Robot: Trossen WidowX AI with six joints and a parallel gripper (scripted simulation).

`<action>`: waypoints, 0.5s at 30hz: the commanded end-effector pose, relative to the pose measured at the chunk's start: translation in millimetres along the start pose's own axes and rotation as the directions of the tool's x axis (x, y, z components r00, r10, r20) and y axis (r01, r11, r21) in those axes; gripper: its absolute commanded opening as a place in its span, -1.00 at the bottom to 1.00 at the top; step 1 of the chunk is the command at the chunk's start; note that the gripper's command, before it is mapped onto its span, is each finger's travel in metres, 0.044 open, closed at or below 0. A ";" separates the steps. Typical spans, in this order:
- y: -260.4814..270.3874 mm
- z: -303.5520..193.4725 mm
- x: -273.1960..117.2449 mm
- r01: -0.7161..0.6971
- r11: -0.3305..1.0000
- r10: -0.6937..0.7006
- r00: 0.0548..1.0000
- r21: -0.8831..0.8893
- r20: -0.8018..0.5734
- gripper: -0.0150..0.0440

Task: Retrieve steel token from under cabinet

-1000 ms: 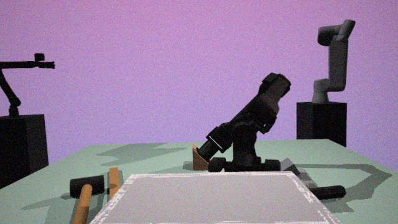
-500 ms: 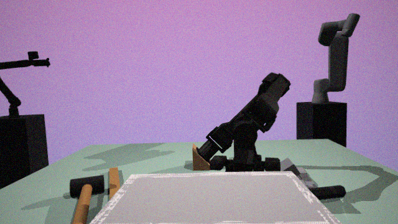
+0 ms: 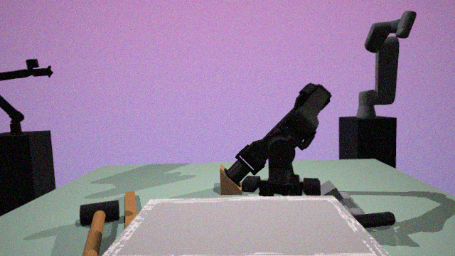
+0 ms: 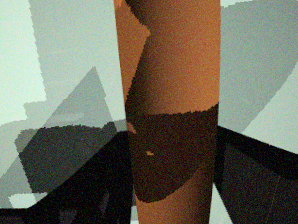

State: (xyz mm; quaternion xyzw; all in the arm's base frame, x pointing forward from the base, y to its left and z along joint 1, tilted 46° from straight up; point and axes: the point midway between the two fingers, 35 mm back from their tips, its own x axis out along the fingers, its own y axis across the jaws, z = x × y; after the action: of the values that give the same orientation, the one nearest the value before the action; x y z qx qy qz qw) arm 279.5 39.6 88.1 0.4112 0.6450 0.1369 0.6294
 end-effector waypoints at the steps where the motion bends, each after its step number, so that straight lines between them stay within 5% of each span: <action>1: 0.7 -7.0 0.7 0.000 1.000 0.000 1.000 0.003 -0.005 -0.49; 15: 0.8 -23.5 0.6 0.000 1.000 0.000 1.000 0.004 -0.005 -0.49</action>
State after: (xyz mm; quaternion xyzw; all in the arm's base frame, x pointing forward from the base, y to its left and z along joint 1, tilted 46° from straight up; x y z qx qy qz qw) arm 263.3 45.8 91.3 0.4111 0.6452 0.1370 0.6292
